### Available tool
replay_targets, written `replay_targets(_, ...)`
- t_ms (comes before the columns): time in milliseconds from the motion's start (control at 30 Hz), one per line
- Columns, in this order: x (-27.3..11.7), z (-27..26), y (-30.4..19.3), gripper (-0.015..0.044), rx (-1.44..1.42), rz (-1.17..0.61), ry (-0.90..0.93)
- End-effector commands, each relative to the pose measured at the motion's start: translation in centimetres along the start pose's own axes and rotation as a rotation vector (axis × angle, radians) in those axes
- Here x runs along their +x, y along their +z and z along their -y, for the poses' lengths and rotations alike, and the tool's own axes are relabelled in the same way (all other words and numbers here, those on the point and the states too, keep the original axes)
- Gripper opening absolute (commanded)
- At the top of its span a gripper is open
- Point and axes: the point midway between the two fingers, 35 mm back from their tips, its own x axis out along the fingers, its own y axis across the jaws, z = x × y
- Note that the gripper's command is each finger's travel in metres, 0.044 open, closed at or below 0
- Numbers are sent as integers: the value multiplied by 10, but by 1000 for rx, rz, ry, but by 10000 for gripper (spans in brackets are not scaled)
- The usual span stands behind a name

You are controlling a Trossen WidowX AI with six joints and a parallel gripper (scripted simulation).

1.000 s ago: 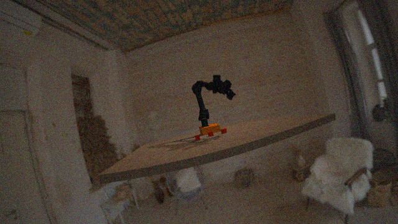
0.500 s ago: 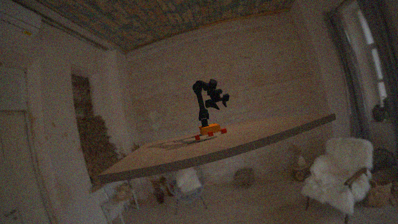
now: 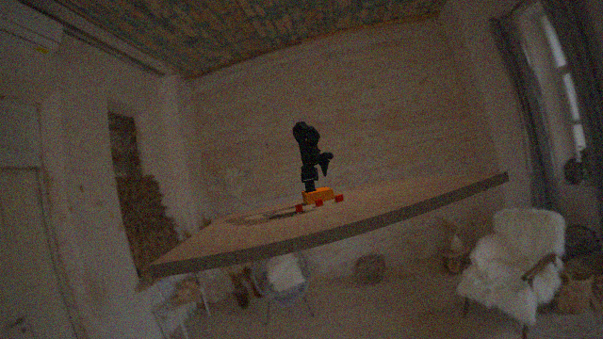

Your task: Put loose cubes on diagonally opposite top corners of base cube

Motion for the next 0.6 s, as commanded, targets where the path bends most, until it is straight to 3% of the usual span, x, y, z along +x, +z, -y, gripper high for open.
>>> replay_targets(0,1,25,-1,265,244,-39,-108)
replay_targets(167,-4,54,-6,265,536,-64,-238)
replay_targets(433,-3,55,-7,265,547,-64,-243)
replay_targets(567,27,60,-9,265,547,-64,-243)
